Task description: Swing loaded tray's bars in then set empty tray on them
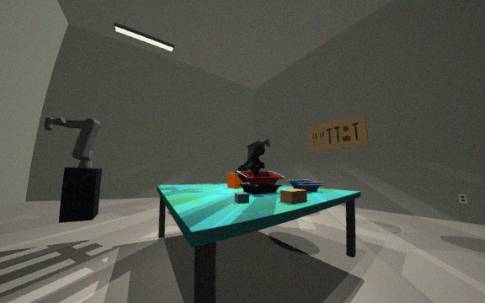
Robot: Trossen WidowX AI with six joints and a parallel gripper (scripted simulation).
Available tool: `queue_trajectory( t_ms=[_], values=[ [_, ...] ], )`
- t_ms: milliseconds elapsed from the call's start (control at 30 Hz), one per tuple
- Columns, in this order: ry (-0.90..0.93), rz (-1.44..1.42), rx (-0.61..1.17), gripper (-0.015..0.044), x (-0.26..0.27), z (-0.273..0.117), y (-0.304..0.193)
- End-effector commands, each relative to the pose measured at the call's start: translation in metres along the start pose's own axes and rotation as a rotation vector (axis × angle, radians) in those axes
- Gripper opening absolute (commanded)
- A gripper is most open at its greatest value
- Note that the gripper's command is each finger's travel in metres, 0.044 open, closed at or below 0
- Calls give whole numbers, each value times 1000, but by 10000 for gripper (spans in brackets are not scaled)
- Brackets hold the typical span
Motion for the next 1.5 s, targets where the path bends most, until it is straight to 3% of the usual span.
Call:
queue_trajectory(
  t_ms=[0,1467],
  values=[
    [23,-3,-2,0,2,5,4],
    [23,-3,-2,0,5,12,5]
  ],
)
Point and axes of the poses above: the point midway between the two fingers, 35 mm back from their tips, its own z axis out along the fingers, its own x axis across the jaws, y = z × x, the point moved 5 cm from there along -z, back along the fingers, and after that the axes turned 7 degrees about -z, right-handed, at the moved point
